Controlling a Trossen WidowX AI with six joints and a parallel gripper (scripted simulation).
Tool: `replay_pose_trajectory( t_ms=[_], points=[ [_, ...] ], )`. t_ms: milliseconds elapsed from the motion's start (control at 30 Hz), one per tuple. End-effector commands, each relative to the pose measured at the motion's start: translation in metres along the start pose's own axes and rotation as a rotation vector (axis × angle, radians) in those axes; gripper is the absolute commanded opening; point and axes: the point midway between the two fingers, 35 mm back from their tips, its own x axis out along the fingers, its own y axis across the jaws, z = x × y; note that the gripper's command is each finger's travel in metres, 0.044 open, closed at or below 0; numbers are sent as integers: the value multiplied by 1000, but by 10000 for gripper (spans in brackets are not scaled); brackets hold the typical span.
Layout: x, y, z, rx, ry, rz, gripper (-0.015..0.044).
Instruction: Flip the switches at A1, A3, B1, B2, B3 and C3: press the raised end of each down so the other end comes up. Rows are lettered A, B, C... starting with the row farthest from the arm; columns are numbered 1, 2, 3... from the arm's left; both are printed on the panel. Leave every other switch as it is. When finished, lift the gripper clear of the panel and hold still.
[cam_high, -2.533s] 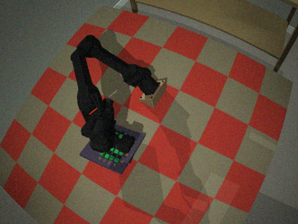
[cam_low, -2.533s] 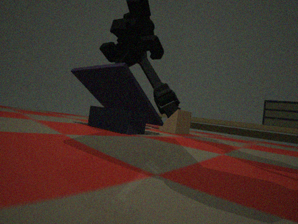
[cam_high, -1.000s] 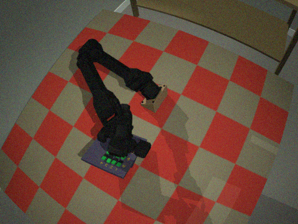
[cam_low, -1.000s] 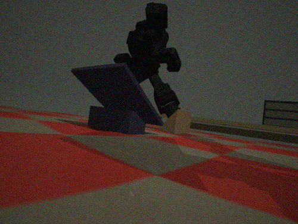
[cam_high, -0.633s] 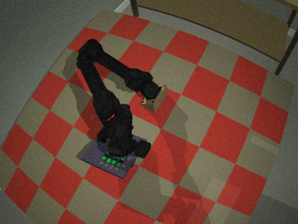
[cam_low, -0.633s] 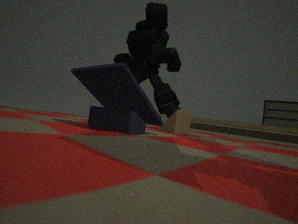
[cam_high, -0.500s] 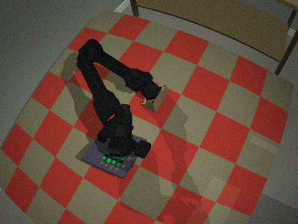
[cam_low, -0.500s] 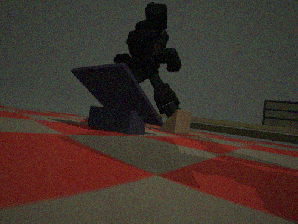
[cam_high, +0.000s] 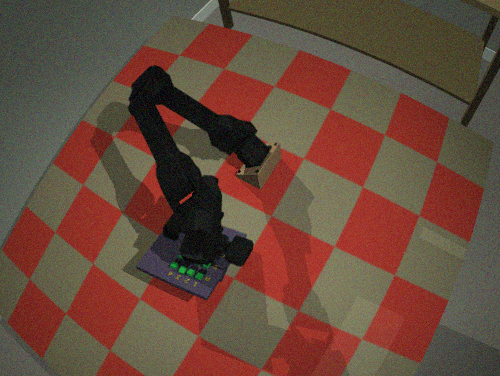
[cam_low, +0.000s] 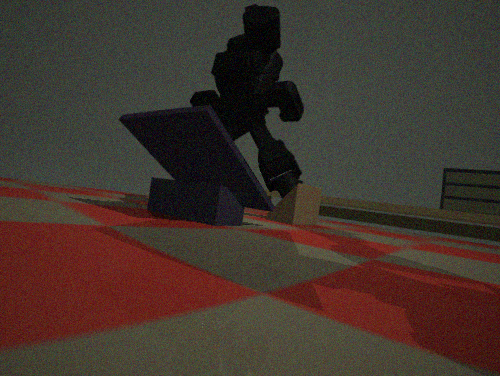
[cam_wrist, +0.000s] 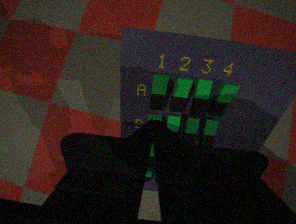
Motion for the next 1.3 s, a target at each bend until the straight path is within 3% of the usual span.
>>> replay_pose_trajectory(
  t_ms=[0, 733, 933, 1267],
  points=[
    [1, 0, 0, -4, -2, -4, 0],
    [4, 0, 1, -4, -2, -4, 0],
    [-58, 1, -2, -5, -25, -2, 0],
    [-60, -21, -21, -7, -26, -3, 0]
  ],
)
